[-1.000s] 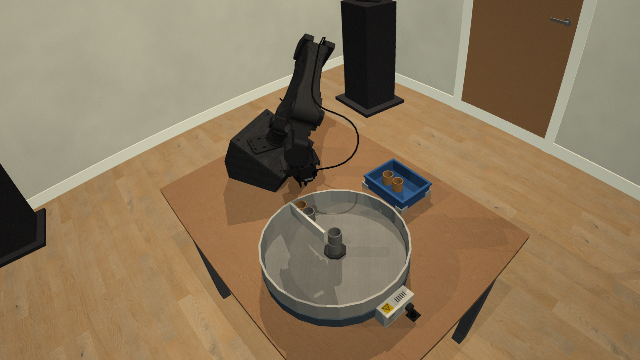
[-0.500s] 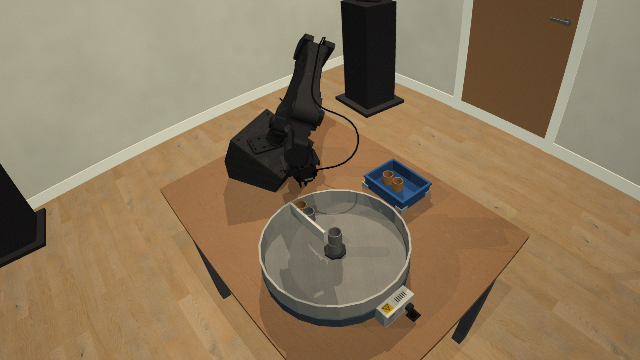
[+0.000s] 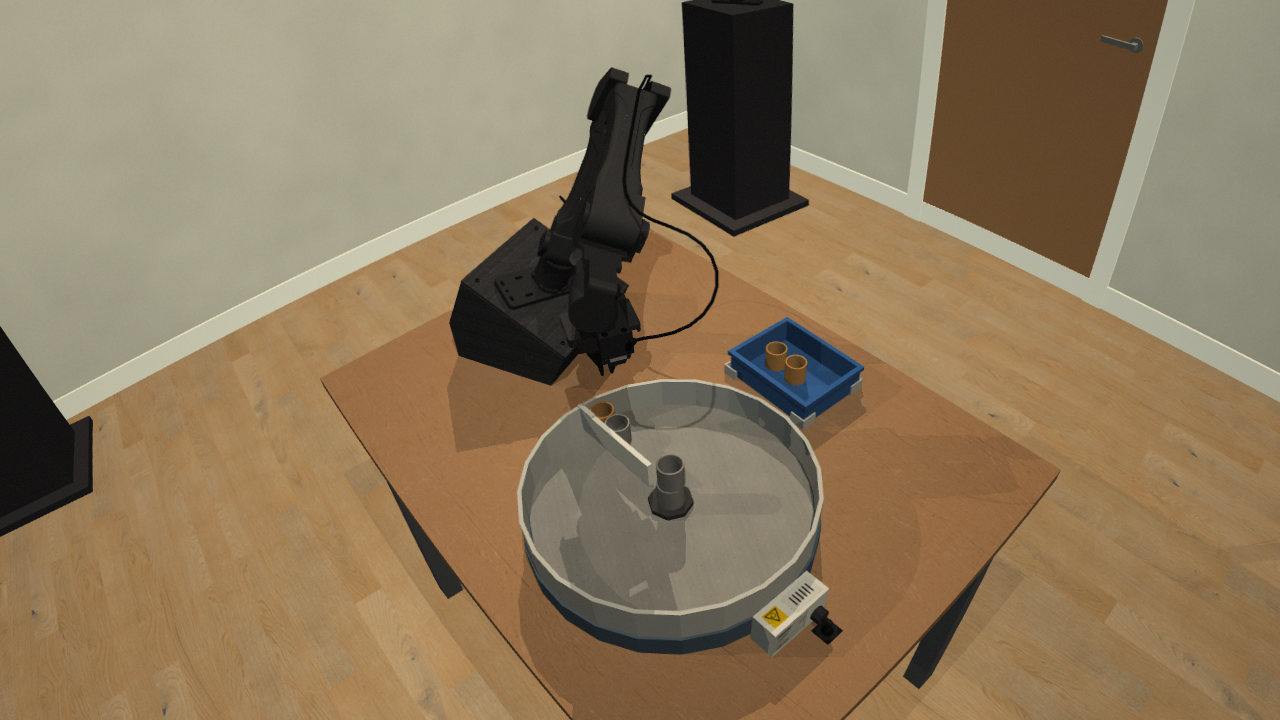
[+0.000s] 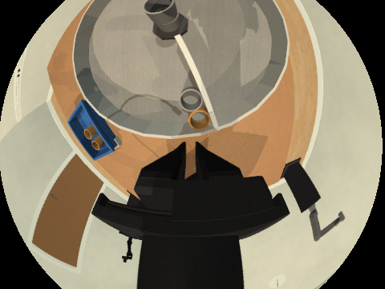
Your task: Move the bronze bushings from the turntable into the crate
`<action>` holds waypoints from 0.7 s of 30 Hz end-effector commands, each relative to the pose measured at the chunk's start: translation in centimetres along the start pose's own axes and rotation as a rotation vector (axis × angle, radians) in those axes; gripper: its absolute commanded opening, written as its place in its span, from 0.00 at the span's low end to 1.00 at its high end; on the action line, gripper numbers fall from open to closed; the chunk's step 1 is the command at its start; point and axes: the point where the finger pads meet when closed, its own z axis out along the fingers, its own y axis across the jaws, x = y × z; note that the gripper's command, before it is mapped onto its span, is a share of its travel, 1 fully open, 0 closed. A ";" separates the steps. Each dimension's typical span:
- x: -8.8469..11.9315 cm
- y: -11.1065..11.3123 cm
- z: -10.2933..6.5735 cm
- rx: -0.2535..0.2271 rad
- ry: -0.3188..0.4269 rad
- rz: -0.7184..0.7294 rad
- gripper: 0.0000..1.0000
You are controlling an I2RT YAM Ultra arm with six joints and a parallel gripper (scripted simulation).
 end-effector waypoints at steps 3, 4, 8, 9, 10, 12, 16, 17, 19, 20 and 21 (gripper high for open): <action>-1.6 0.0 -1.3 0.006 -0.062 -0.017 0.13; -1.6 0.0 -1.3 0.006 -0.061 -0.016 0.13; -1.6 -0.2 -0.9 0.001 -0.045 -0.005 0.13; -1.6 -0.1 -1.0 0.002 -0.047 -0.006 0.13; -1.7 0.0 -1.1 0.003 -0.054 -0.010 0.13; -1.7 0.0 -1.1 0.003 -0.054 -0.010 0.13; -1.7 0.1 -1.3 0.005 -0.062 -0.014 0.13; -1.7 0.1 -1.3 0.005 -0.062 -0.014 0.13; -1.7 0.1 -1.3 0.005 -0.062 -0.014 0.13; -1.7 0.1 -1.3 0.005 -0.062 -0.014 0.13; -1.7 0.1 -1.3 0.005 -0.062 -0.014 0.13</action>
